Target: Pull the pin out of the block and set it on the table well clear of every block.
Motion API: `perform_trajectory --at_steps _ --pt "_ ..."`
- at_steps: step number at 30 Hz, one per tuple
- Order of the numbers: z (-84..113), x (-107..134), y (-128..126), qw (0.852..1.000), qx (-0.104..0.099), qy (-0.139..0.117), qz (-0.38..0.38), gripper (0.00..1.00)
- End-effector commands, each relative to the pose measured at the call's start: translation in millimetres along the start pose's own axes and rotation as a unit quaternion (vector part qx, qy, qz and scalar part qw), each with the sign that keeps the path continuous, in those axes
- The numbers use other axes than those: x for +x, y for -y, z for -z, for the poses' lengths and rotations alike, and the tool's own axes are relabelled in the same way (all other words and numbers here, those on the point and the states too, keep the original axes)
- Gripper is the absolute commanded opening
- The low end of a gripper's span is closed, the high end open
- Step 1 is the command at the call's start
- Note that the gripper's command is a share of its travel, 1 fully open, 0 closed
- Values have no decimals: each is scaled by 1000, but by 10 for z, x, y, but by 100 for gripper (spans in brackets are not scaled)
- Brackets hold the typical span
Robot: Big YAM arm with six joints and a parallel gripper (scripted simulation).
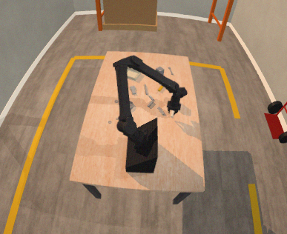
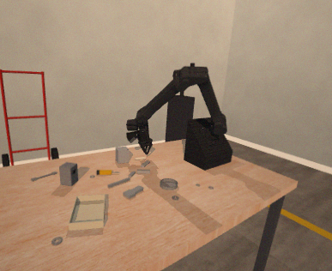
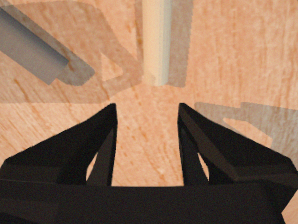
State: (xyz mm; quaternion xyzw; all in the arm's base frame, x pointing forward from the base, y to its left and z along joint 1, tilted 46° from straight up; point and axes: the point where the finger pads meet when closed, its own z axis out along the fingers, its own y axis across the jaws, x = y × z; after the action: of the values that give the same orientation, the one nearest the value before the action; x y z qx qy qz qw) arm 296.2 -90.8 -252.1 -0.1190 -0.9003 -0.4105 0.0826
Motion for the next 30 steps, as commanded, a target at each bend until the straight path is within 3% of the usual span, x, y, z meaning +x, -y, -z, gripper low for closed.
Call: perform_trajectory --at_steps 1,22,30 --pt "240 -127 54 1000 5 25 8 36" --pt "337 -208 76 999 9 34 12 36" --pt "521 -225 88 999 12 38 13 36"
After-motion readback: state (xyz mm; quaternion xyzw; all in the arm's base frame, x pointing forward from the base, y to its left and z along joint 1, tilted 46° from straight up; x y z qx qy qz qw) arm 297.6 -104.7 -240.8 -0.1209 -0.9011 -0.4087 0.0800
